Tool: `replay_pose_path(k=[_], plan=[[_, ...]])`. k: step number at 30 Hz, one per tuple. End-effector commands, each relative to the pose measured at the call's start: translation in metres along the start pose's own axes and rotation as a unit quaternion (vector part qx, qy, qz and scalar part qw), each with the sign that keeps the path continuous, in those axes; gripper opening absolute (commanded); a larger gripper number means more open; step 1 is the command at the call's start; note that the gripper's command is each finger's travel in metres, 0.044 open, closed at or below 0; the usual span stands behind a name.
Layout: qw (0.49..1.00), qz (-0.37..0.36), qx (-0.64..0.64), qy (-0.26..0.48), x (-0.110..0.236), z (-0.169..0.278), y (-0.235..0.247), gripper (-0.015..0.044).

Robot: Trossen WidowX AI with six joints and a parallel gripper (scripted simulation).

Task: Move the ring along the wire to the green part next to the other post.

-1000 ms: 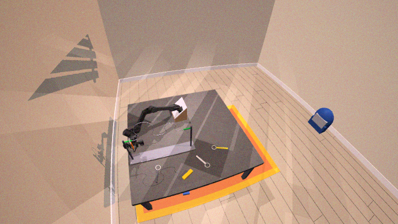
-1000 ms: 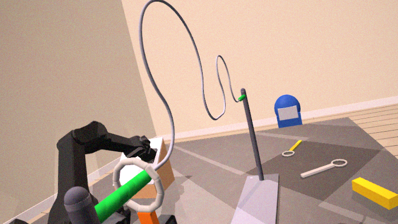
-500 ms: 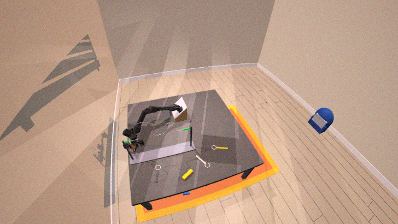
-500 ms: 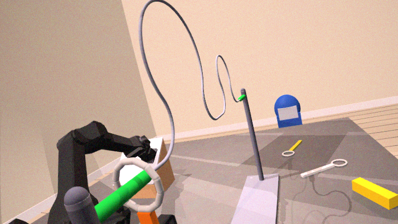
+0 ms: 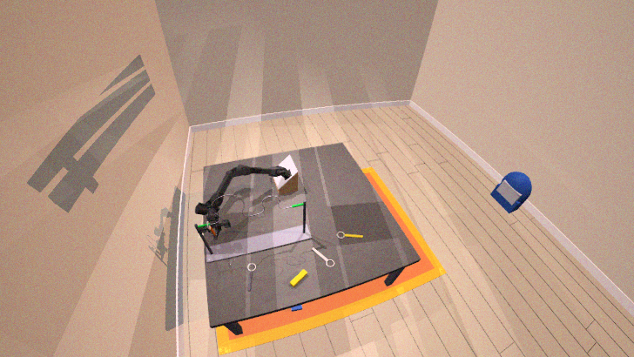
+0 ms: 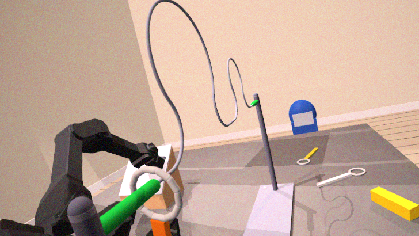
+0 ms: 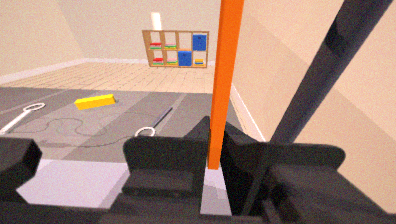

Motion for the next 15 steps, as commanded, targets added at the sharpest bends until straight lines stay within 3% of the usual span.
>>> replay_pose_path(k=[1, 15], plan=[[1.000, 0.006, 0.005, 0.028, 0.010, -0.010, 0.004, -0.0150], [0.989, 0.019, -0.003, 0.148, 0.035, -0.032, 0.022, -0.0150]])
Point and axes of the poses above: the point midway between the two fingers, 35 mm back from their tips, its own x axis back along the fingers, its own y axis across the jaws, z = x × y, the point moved 8 cm from there along x, back along the fingers, and after that the axes turned 8 degrees about -x, right-handed, at the moved point
